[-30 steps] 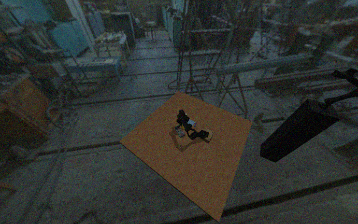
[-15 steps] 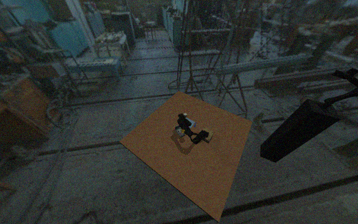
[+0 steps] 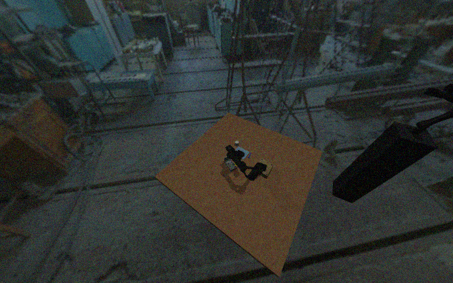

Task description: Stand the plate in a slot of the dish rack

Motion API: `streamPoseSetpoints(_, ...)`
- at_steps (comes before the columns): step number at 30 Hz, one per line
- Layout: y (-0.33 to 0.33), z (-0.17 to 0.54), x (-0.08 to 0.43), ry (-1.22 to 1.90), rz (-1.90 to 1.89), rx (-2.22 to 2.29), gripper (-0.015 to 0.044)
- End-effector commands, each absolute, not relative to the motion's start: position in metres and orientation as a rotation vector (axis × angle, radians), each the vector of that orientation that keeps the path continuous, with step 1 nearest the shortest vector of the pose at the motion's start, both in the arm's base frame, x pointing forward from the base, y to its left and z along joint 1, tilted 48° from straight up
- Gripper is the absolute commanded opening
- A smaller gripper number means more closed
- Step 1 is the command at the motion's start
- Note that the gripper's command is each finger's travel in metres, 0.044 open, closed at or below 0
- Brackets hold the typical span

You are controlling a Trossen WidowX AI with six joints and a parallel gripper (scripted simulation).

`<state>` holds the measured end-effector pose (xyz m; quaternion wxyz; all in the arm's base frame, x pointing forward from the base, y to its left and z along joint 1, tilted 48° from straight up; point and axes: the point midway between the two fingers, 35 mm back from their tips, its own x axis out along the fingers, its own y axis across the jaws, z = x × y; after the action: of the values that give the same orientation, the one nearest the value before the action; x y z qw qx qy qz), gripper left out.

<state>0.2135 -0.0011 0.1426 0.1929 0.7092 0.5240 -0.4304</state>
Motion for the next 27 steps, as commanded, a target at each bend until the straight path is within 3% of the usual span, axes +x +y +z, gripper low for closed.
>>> streamPoseSetpoints(1, -0.001, 0.127, 0.212, 1.422, -1.198, 1.843, 0.0000)
streamPoseSetpoints(27, -0.004, 0.068, 0.240, 1.013, -1.017, 1.181, 0.0000)
